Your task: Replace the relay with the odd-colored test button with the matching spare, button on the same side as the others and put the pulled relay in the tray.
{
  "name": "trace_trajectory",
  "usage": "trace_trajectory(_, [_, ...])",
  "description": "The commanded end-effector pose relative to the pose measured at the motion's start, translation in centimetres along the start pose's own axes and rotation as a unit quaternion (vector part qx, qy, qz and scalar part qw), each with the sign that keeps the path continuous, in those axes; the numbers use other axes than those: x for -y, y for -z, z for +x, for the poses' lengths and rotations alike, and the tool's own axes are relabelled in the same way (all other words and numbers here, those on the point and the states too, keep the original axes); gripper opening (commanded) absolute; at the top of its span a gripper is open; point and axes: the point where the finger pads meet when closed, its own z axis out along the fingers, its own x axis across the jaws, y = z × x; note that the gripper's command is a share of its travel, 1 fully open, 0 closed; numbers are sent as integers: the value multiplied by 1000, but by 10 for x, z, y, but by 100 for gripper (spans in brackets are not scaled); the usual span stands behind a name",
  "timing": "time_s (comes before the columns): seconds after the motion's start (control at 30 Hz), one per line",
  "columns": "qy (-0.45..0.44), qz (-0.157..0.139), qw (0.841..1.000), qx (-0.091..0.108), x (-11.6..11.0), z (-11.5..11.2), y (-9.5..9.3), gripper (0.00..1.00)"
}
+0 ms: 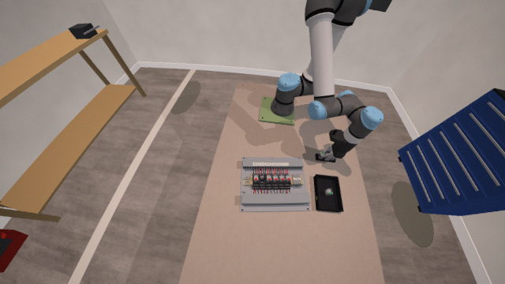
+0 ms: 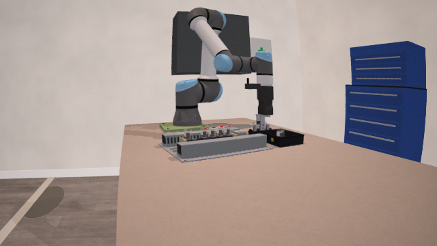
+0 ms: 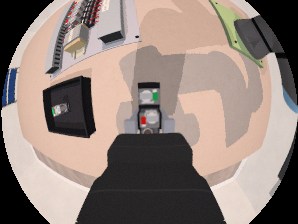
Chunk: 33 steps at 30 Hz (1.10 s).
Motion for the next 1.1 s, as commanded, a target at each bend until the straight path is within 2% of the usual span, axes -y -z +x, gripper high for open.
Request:
trace_trajectory(0.0, [0, 0, 1000, 1, 0, -1, 12, 0])
trace_trajectory(0.07, [0, -1, 1000, 1, 0, -1, 20, 0])
trace_trajectory(0.47, [0, -1, 1000, 1, 0, -1, 20, 0])
trace_trajectory(0.63, [0, -1, 1000, 1, 0, -1, 40, 0])
trace_trajectory(1.07, [0, -1, 1000, 1, 0, -1, 43, 0])
